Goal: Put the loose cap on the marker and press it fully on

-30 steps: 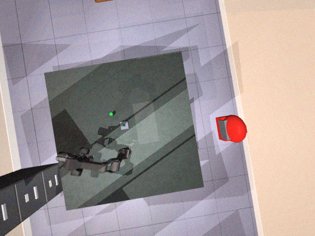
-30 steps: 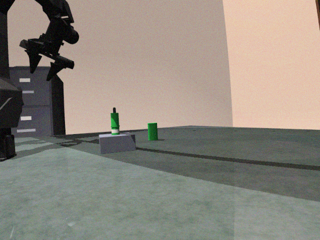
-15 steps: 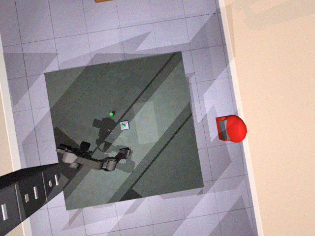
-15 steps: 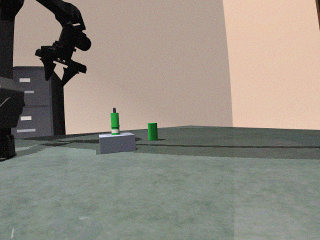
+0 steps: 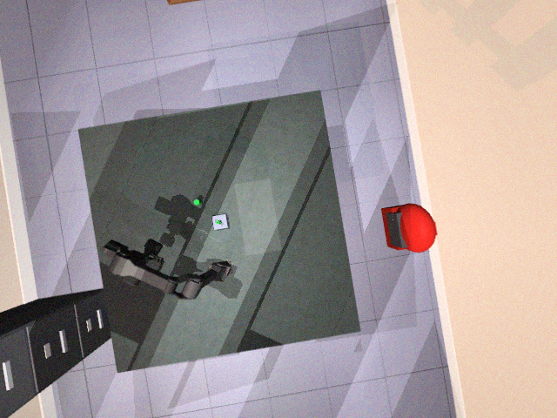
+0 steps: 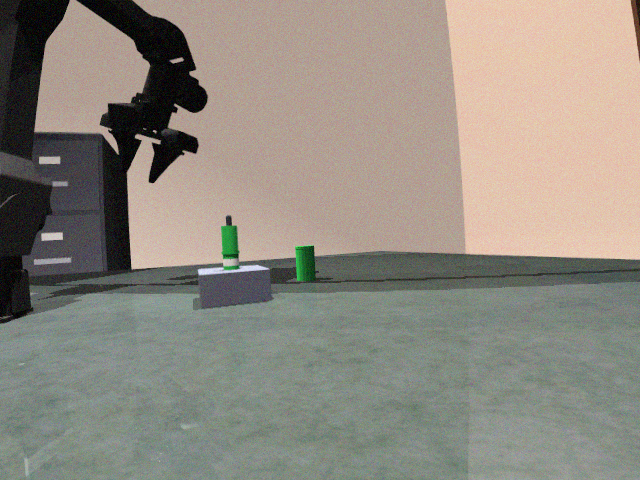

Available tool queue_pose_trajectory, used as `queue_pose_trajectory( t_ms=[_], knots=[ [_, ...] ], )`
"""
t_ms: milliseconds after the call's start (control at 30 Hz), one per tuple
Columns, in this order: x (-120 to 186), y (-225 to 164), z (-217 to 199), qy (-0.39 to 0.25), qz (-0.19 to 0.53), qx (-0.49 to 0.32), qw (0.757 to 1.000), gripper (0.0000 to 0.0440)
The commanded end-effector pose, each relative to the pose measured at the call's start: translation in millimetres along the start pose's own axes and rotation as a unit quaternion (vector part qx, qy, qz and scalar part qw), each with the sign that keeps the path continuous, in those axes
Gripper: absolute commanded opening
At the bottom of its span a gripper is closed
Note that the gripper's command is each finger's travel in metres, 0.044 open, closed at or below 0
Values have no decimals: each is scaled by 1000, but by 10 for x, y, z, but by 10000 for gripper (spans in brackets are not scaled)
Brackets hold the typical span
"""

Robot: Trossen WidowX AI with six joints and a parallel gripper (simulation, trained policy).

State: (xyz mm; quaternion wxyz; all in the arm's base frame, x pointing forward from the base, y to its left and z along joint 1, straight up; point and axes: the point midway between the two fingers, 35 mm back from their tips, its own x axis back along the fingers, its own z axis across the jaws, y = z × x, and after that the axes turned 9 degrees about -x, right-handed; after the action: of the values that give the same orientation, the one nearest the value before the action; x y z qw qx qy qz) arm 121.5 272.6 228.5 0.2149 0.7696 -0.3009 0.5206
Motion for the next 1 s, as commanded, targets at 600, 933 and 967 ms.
queue_pose_trajectory(
  t_ms=[600,933,967],
  knots=[
    [44,-355,718,46,10,-95,994,324],
    [86,-451,1055,63,15,-137,988,324],
    [91,-458,1089,64,15,-141,988,324]
  ],
)
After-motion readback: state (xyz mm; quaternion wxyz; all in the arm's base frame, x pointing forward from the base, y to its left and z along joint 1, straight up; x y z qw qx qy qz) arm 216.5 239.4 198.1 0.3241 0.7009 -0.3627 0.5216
